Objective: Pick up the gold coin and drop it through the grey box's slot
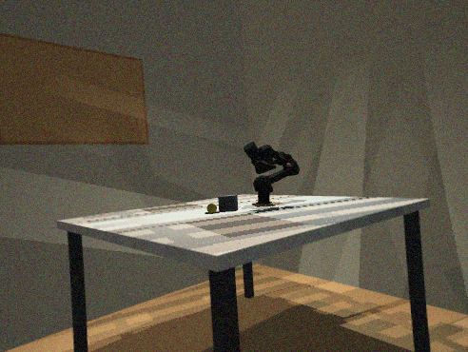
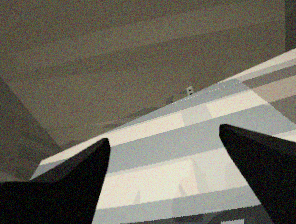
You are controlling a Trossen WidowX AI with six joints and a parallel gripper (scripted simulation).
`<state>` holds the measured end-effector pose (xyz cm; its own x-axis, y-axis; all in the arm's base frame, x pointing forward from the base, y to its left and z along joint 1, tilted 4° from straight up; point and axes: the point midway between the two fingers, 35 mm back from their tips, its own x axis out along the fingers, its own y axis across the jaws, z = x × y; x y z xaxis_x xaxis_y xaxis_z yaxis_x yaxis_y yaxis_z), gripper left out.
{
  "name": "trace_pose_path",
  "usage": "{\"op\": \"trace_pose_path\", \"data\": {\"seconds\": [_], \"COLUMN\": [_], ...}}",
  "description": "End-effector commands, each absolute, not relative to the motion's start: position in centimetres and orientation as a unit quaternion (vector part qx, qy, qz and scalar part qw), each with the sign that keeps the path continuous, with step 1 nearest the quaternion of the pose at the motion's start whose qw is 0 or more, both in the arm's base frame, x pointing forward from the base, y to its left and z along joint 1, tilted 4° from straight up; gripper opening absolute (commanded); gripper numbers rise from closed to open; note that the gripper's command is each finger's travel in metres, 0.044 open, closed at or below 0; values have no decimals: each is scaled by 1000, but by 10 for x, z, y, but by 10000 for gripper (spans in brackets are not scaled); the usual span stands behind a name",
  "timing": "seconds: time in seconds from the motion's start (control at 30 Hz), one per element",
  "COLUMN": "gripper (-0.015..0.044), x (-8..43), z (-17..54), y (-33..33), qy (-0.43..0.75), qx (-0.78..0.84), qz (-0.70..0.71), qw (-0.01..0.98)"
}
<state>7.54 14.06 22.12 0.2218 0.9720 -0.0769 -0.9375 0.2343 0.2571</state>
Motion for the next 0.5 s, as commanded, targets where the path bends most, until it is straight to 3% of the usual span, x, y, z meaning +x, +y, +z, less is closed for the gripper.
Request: {"op": "trace_pose_path", "data": {"seconds": [0.0,0.27,0.47], "gripper": [374,164,161], "x": [76,127,181], "z": [222,238,242], "y": [140,124,99], "qy": [113,253,392], "qx": [79,141,225], "qz": [612,503,362], "qw": [778,814,815]}}
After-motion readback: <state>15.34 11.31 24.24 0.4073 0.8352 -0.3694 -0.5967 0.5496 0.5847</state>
